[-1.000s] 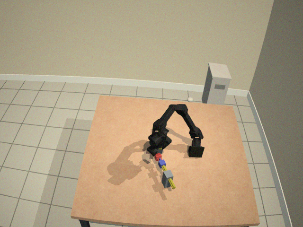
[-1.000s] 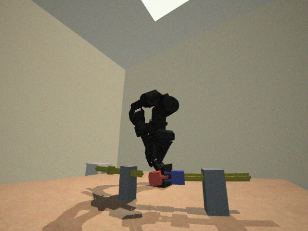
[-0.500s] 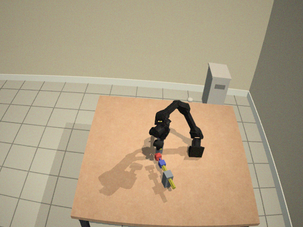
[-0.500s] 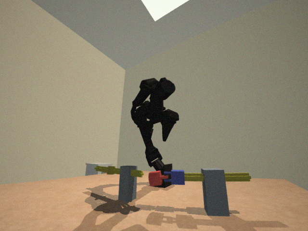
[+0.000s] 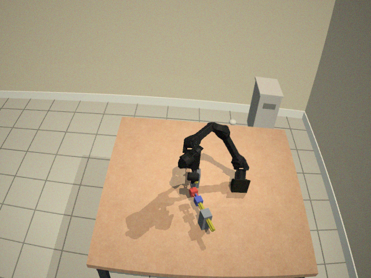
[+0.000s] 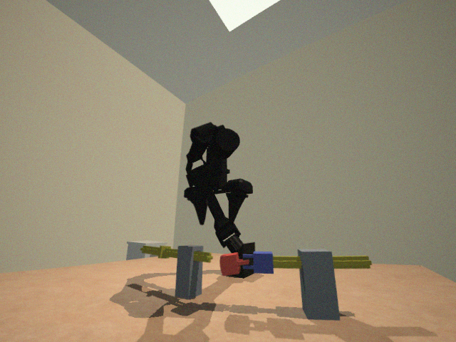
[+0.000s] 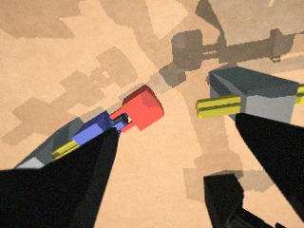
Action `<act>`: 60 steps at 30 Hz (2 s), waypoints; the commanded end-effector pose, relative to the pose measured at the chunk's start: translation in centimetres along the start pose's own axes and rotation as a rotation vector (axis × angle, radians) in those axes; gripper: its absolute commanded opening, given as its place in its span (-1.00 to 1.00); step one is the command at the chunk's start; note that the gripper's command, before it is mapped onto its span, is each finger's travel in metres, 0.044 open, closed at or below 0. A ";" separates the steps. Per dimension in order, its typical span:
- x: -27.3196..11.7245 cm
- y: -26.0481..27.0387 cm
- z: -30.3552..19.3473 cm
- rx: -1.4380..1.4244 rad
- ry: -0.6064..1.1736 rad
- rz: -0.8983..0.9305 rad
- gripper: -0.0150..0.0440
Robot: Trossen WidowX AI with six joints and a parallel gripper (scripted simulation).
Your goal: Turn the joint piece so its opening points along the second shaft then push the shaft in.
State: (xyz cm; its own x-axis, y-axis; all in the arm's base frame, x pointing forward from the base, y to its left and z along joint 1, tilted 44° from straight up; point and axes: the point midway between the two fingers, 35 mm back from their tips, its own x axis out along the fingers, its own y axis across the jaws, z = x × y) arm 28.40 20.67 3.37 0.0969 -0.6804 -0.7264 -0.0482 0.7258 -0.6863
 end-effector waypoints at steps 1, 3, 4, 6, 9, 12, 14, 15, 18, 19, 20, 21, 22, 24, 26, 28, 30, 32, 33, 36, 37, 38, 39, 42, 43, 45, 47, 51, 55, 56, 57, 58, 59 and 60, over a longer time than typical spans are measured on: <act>-0.1 -0.2 0.0 -0.033 -0.007 0.005 1.00; -0.1 -0.2 0.0 -0.028 -0.007 0.005 1.00; -0.1 -0.2 0.0 -0.013 -0.007 0.006 1.00; 0.0 -0.2 0.0 0.045 -0.005 0.009 1.00; 0.2 -0.3 0.1 0.140 -0.001 0.014 1.00; 0.4 -0.3 0.1 0.234 0.003 0.019 1.00; 0.5 -0.3 0.1 0.298 0.005 0.022 1.00; 0.5 -0.3 0.1 0.329 0.007 0.024 1.00; 0.7 -0.4 0.1 0.424 0.012 0.028 1.00; 0.8 -0.4 0.1 0.455 0.013 0.029 1.00; 0.8 -0.4 0.1 0.487 0.015 0.031 1.00; 0.9 -0.4 0.2 0.519 0.017 0.032 1.00; 1.0 -0.4 0.2 0.550 0.018 0.033 1.00; 1.1 -0.4 0.2 0.613 0.022 0.036 1.00; 1.2 -0.4 0.2 0.677 0.026 0.038 1.00; 1.3 -0.4 0.2 0.740 0.030 0.040 1.00; 1.4 -0.5 0.2 0.803 0.034 0.042 1.00; 1.5 -0.5 0.2 0.866 0.038 0.043 1.00; 1.6 -0.5 0.2 0.898 0.041 0.044 1.00; 1.8 -0.5 0.2 0.992 0.048 0.046 1.00; 1.8 -0.5 0.2 1.024 0.050 0.047 1.00; 1.9 -0.5 0.2 1.056 0.052 0.047 1.00; 2.0 -0.6 0.3 1.087 0.055 0.048 1.00; 2.0 -0.6 0.3 1.134 0.059 0.048 1.00; 2.0 -0.6 0.3 1.134 0.059 0.048 1.00; 2.0 -0.6 0.3 1.134 0.059 0.048 1.00; 2.1 -0.6 0.3 1.134 0.059 0.048 1.00; 3.6 -0.5 0.4 1.134 0.058 0.049 1.00; 5.4 -0.4 0.6 1.134 0.058 0.049 1.00; 5.8 -0.4 0.6 1.134 0.058 0.049 1.00; 6.3 -0.4 0.6 1.134 0.058 0.049 1.00; 6.7 -0.4 0.6 1.134 0.058 0.049 1.00; 7.2 -0.4 0.6 1.134 0.057 0.049 1.00; 7.6 -0.5 0.6 1.134 0.057 0.049 1.00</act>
State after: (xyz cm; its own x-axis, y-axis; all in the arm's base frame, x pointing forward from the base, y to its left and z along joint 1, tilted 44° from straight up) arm 29.63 16.08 -1.02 0.0706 -0.6293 -0.7740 0.8825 0.4012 -0.2456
